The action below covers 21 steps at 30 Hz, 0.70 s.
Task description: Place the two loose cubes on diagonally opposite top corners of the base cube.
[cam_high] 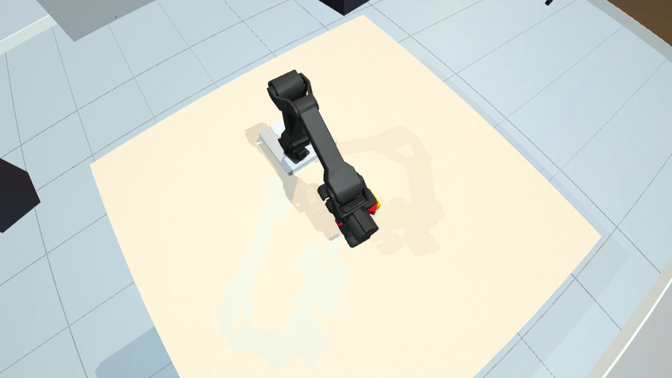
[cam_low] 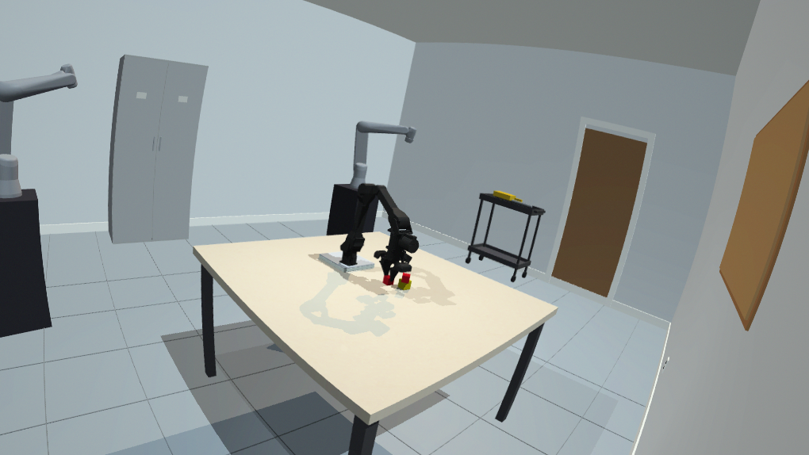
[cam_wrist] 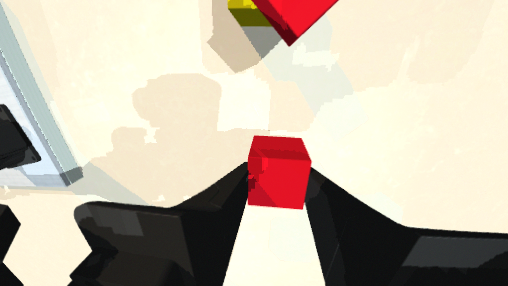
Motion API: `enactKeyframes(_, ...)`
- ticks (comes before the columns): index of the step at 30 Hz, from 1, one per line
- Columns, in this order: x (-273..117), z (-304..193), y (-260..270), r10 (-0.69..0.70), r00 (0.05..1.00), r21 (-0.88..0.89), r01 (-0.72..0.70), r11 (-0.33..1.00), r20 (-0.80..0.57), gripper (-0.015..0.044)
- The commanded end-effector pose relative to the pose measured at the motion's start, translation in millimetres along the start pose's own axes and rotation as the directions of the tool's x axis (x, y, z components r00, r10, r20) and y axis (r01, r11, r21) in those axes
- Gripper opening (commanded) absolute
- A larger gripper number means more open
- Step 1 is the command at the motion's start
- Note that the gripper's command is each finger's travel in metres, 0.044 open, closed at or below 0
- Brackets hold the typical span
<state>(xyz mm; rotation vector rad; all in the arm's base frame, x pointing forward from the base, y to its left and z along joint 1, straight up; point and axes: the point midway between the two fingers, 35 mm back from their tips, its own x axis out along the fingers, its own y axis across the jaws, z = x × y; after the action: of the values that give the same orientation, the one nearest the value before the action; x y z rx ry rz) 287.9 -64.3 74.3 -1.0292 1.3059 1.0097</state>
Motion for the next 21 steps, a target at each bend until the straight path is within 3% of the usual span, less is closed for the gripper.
enactKeyframes(1,-13,0,-1,-0.005,1.000,-0.005,0.005,1.000,-0.003,0.0105)
enactKeyframes(21,-69,0,4,-0.005,1.000,0.000,0.005,1.000,-0.003,0.0105)
